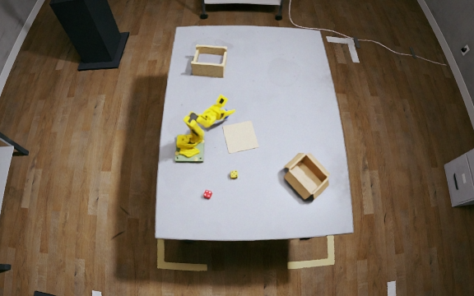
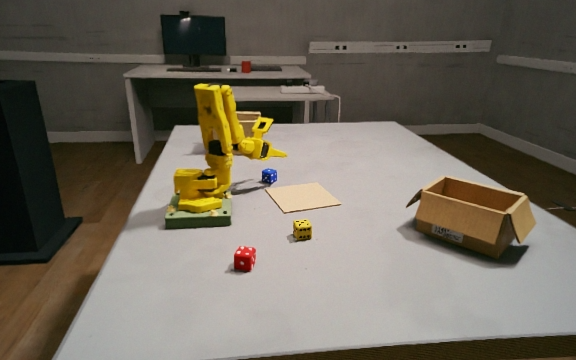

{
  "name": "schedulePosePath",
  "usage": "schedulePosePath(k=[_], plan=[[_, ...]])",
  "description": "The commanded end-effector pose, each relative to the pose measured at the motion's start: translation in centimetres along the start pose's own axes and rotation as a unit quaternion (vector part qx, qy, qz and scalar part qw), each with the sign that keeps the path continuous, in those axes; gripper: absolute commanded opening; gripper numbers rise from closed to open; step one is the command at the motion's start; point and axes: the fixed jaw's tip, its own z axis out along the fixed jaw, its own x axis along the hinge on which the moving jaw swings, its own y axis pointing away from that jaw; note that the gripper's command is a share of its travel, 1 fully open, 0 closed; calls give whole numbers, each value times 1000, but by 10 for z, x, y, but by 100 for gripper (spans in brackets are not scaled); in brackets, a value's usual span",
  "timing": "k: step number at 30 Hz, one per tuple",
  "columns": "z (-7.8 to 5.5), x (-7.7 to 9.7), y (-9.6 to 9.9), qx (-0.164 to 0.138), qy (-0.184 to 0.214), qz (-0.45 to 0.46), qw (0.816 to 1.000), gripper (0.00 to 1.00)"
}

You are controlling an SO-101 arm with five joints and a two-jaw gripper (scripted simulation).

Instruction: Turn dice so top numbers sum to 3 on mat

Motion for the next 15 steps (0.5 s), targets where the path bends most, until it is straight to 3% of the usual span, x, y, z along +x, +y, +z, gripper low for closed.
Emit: schedulePosePath(k=[1, 8, 10, 15], plan=[[-2, -8, -1, 2, -19, -3, 1000, 36], [-10, -48, -1, 2, -113, -3, 994, 35], [-10, -48, -1, 2, -113, -3, 994, 35], [-21, -78, -1, 2, -185, -3, 983, 35]])
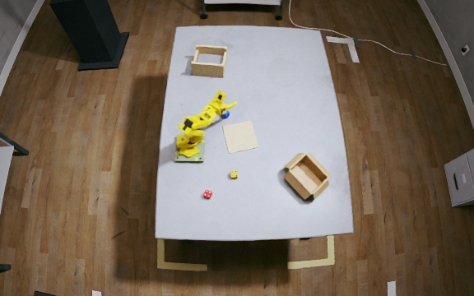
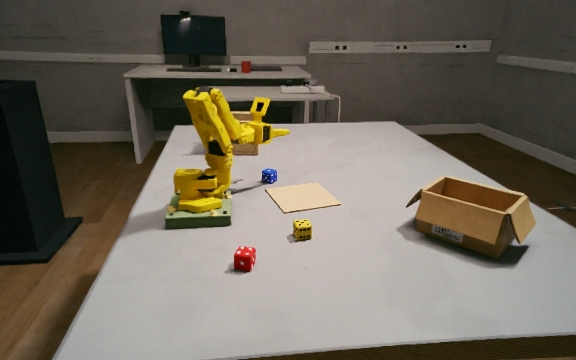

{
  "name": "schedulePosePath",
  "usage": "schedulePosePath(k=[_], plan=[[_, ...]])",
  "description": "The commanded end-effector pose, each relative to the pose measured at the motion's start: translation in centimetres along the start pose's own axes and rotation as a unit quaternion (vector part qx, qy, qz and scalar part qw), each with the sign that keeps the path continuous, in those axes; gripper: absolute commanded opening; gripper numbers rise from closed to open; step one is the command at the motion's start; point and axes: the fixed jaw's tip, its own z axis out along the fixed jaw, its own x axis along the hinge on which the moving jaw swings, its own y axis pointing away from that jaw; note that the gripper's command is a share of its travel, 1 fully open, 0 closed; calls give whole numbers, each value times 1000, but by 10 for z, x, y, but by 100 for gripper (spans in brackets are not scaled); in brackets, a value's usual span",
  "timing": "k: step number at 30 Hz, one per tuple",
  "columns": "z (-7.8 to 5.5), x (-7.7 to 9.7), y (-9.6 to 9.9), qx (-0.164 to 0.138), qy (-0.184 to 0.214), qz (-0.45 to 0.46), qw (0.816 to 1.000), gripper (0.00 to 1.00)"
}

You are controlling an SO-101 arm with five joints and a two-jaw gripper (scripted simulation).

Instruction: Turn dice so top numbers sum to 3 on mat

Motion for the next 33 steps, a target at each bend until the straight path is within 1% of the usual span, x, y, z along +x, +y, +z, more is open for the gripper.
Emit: schedulePosePath(k=[1, 4, 7, 16, 21, 27, 29, 33], plan=[[-4, -24, -1, 2, -54, -4, 999, 35], [-6, -35, -1, 2, -80, -4, 997, 35], [-8, -40, -1, 2, -92, -4, 996, 35], [-8, -41, -1, 2, -94, -4, 996, 35], [-6, -40, -1, 2, -86, -3, 996, 35], [1, -39, 0, 1, -60, -1, 998, 35], [1, -39, 0, 1, -60, -1, 998, 35], [8, -36, 0, -1, -31, 2, 1000, 35]])
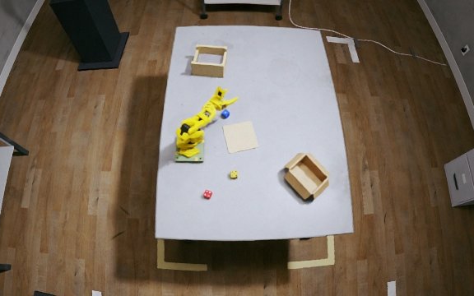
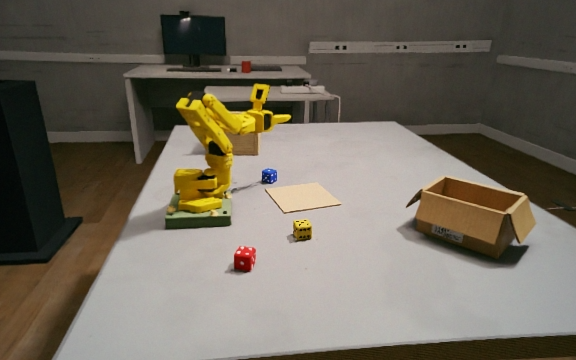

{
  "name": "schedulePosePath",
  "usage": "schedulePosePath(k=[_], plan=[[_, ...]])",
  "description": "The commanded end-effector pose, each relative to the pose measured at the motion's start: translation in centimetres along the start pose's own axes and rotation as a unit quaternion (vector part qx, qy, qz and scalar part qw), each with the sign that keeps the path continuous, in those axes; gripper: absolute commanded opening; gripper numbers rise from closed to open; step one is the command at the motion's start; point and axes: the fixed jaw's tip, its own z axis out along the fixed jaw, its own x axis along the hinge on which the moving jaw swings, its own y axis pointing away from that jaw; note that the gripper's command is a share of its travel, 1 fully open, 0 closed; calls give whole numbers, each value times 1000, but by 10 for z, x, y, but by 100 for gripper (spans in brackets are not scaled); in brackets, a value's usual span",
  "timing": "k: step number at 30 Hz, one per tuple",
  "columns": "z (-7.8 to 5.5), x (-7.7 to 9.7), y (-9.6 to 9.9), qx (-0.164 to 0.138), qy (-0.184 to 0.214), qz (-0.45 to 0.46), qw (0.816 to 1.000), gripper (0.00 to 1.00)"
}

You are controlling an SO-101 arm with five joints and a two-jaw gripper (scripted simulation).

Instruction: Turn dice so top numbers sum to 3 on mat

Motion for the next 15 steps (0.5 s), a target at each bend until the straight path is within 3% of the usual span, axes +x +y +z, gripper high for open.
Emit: schedulePosePath(k=[1, 11, 13, 15], plan=[[8, 2, 0, -1, 29, 3, 1000, 35], [24, 11, 3, -3, 145, 13, 989, 35], [24, 11, 3, -3, 145, 13, 989, 35], [26, 13, 4, -4, 173, 15, 985, 35]])
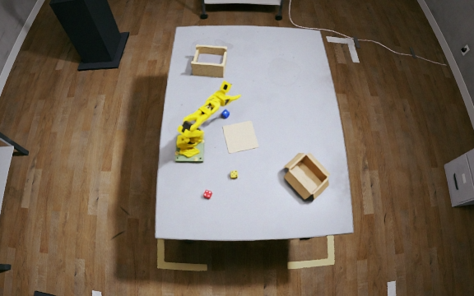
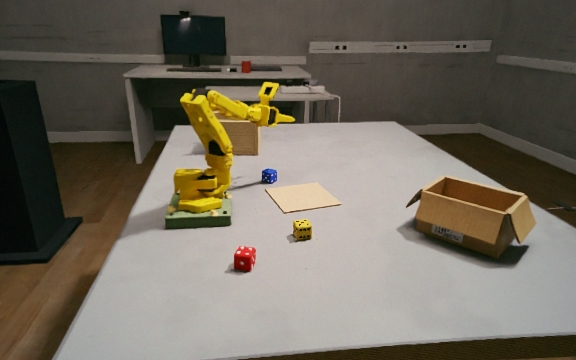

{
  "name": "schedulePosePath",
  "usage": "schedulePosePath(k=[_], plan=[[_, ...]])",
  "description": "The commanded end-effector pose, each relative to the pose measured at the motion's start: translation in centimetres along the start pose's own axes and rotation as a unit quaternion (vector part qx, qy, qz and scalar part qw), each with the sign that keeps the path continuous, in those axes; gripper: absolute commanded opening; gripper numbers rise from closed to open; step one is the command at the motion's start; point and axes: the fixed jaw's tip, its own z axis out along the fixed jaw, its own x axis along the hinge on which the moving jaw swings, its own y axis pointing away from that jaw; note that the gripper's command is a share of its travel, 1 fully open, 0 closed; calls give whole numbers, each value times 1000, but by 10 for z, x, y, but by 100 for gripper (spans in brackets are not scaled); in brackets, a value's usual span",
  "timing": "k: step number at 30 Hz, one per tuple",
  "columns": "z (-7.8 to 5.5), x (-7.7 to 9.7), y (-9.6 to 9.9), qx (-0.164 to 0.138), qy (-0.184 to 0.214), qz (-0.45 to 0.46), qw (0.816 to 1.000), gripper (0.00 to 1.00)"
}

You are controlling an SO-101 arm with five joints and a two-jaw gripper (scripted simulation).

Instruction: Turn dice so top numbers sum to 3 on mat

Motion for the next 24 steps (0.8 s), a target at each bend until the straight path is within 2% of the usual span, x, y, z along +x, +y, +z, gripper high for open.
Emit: schedulePosePath(k=[1, 7, 13, 15, 24], plan=[[6, 1, 3, -3, 60, 8, 998, 35], [8, 4, 5, -3, 148, 14, 989, 35], [2, 7, 6, -1, 232, 19, 972, 35], [2, 7, 6, -1, 232, 19, 972, 35], [-14, 10, 8, 4, 335, 24, 942, 35]])
